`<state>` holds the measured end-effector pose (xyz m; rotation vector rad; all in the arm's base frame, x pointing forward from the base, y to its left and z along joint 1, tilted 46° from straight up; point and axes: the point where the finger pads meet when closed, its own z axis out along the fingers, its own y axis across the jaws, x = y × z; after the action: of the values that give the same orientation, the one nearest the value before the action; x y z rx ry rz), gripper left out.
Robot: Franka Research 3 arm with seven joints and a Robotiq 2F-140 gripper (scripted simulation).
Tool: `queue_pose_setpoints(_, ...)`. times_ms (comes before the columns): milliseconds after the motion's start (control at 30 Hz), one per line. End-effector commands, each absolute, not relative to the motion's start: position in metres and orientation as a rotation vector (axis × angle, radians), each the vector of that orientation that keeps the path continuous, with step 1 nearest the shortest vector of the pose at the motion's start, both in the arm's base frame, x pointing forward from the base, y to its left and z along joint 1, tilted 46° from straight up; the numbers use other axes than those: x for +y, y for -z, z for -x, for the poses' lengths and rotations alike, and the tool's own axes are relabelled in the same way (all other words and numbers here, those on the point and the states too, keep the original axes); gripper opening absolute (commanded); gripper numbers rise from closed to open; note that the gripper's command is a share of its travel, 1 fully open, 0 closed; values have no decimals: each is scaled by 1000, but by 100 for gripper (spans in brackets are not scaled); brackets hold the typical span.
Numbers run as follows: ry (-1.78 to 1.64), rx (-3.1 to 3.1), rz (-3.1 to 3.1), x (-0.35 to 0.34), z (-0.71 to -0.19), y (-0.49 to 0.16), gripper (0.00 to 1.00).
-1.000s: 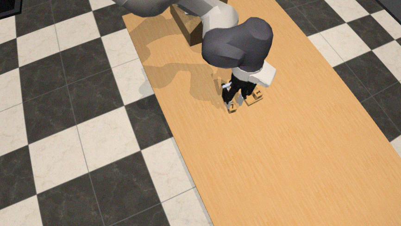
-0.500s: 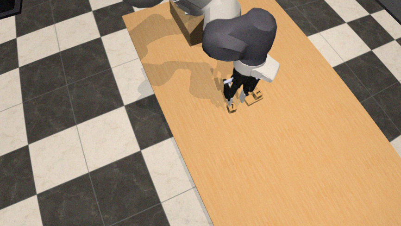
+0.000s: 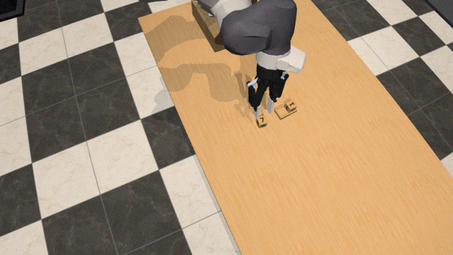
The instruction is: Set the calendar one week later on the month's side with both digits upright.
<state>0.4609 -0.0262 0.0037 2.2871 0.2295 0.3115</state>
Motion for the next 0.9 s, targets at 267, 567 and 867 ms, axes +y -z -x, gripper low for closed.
queue_pose_setpoints(267, -554, 191, -2268, -24, -464, -3, 29)
queue_pose_setpoints(567, -730, 268, -2237, -23, -463, -2, 29)
queue_pose_setpoints(867, -774, 288, -2226, -24, -459, 0, 29)
